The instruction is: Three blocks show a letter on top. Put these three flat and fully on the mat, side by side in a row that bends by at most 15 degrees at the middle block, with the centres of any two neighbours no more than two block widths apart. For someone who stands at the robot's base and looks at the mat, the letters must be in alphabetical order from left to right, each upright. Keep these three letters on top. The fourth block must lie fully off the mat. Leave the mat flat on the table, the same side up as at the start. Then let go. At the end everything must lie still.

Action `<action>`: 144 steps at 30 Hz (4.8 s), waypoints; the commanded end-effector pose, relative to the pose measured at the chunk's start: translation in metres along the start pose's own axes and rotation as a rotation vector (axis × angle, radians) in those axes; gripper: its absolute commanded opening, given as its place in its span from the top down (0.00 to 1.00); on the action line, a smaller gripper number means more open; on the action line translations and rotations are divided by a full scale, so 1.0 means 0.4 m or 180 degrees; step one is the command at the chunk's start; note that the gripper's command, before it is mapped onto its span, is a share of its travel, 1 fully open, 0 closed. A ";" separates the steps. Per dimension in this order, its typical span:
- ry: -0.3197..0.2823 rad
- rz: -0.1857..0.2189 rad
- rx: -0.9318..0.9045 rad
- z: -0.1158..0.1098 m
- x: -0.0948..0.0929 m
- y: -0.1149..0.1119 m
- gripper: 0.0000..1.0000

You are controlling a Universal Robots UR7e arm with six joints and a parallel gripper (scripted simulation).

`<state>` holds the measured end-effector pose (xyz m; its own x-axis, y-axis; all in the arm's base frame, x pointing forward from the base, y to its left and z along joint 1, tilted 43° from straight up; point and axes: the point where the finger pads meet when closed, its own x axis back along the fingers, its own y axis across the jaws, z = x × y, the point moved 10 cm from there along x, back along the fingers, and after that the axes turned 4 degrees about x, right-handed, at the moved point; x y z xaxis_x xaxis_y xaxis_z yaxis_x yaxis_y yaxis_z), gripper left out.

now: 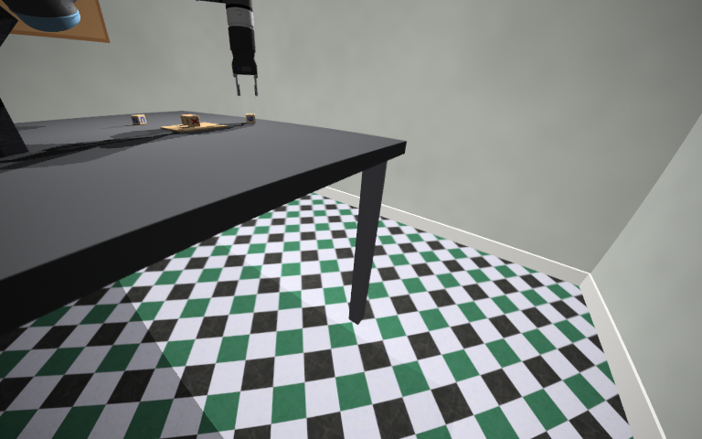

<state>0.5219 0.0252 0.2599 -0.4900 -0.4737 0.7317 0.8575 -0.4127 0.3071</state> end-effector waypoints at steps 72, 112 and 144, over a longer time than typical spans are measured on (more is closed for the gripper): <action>-0.0001 -0.0003 0.0001 0.001 -0.130 0.003 0.00; -0.0001 -0.0003 0.0001 0.001 -0.132 0.003 0.00; -0.0001 -0.0003 0.0001 0.001 -0.222 0.003 0.00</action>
<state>0.5661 0.0672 0.1953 -0.4893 -0.4737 0.7322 0.8579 -0.4125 0.3064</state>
